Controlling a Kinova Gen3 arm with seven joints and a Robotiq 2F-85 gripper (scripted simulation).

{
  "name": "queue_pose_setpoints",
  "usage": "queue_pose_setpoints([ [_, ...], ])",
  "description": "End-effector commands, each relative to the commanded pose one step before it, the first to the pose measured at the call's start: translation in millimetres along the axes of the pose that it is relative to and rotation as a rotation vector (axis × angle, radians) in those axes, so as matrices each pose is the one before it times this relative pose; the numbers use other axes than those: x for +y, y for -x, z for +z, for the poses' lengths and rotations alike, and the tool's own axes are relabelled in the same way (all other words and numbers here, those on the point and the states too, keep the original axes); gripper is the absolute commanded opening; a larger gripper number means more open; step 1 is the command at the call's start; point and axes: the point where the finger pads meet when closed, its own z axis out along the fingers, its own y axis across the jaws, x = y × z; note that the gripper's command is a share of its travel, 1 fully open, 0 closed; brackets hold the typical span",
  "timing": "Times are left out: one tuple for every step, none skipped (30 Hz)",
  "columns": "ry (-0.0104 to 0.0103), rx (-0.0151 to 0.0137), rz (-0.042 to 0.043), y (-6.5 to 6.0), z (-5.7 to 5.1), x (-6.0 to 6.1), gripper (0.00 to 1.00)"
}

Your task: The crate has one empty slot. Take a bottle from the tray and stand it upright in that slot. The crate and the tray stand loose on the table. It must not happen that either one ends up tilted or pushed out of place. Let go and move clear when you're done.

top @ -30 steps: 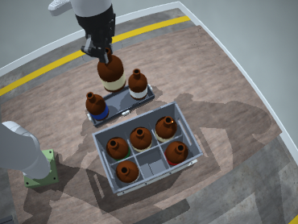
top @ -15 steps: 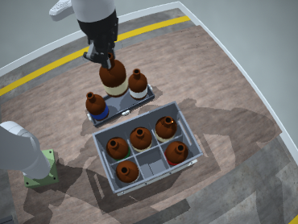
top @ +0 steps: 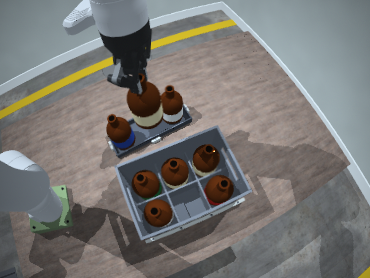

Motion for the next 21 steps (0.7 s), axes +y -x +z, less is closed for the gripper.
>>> queue_pose_setpoints([
  [0.00588,-0.00138,0.00547,4.07,-1.76,-4.26,0.00],
  [0.00000,-0.00001,0.00000,1.45,0.00,-1.55,0.00],
  [0.00000,0.00001,0.00000,1.46,0.00,-1.58,0.00],
  [0.00000,0.00000,0.00000,0.00,0.00,0.00,0.00],
  [0.00000,0.00000,0.00000,0.00,0.00,0.00,0.00],
  [0.00000,-0.00001,0.00000,1.48,0.00,-1.59,0.00],
  [0.00000,0.00000,0.00000,1.49,0.00,-1.61,0.00],
  [0.00000,0.00000,0.00000,1.50,0.00,-1.62,0.00],
  [0.00000,0.00000,0.00000,1.52,0.00,-1.63,0.00],
  [0.00000,0.00001,0.00000,1.53,0.00,-1.65,0.00],
  [0.00000,-0.00001,0.00000,1.55,0.00,-1.66,0.00],
  [0.00000,0.00001,0.00000,1.55,0.00,-1.68,0.00],
  [0.00000,-0.00001,0.00000,1.57,0.00,-1.68,0.00],
  [0.00000,0.00001,0.00000,1.57,0.00,-1.70,0.00],
  [0.00000,-0.00001,0.00000,1.59,0.00,-1.70,0.00],
  [0.00000,0.00001,0.00000,1.59,0.00,-1.72,0.00],
  [0.00000,-0.00001,0.00000,1.61,0.00,-1.73,0.00],
  [0.00000,0.00001,0.00000,1.61,0.00,-1.74,0.00],
  [0.00000,-0.00001,0.00000,1.63,0.00,-1.75,0.00],
  [0.00000,0.00000,0.00000,1.63,0.00,-1.76,0.00],
  [0.00000,0.00000,0.00000,0.00,0.00,0.00,0.00],
])
